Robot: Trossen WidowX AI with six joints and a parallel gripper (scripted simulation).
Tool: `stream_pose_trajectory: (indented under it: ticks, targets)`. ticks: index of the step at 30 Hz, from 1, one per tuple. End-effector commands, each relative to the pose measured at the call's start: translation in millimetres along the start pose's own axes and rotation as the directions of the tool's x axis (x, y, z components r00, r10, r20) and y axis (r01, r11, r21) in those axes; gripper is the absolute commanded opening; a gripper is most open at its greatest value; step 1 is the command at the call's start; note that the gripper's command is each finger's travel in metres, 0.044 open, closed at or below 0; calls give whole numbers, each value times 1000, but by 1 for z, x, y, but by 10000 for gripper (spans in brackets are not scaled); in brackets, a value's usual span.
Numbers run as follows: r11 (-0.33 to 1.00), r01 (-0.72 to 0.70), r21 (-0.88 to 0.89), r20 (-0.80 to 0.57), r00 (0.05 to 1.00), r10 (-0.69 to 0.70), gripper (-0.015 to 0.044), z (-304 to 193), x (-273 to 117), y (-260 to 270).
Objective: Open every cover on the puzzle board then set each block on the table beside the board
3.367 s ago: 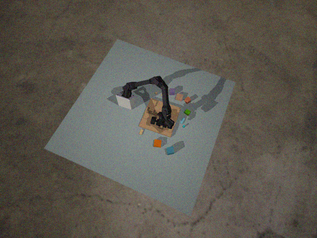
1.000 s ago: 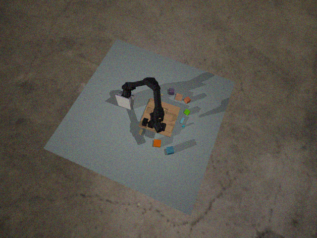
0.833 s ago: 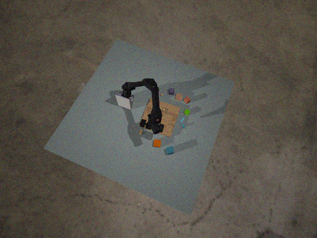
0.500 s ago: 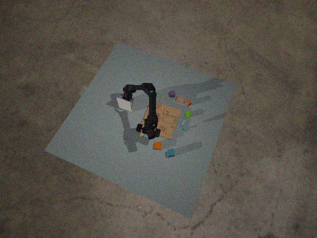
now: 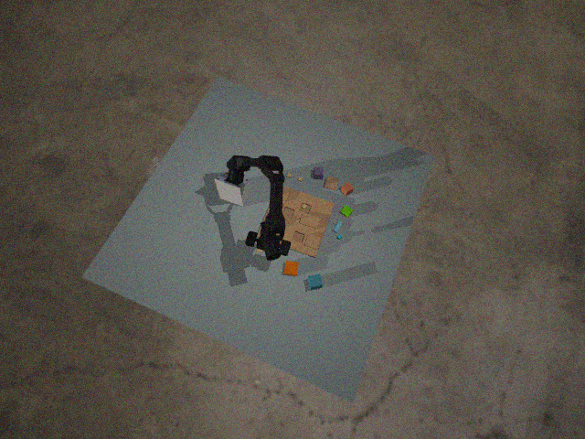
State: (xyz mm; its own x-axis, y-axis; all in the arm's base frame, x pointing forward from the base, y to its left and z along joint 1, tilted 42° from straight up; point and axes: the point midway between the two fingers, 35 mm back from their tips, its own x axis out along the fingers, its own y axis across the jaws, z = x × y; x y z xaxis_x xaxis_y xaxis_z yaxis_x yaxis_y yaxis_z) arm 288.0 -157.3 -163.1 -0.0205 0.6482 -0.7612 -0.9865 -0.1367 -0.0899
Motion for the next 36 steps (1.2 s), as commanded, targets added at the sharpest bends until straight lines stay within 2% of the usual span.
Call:
stream_pose_trajectory:
  ticks: [1,36]
  targets:
    - [1000,-4,1,5,1000,4,80,0,10,1]
    - [1000,-3,1,6,1000,3,80,0,68,-1]
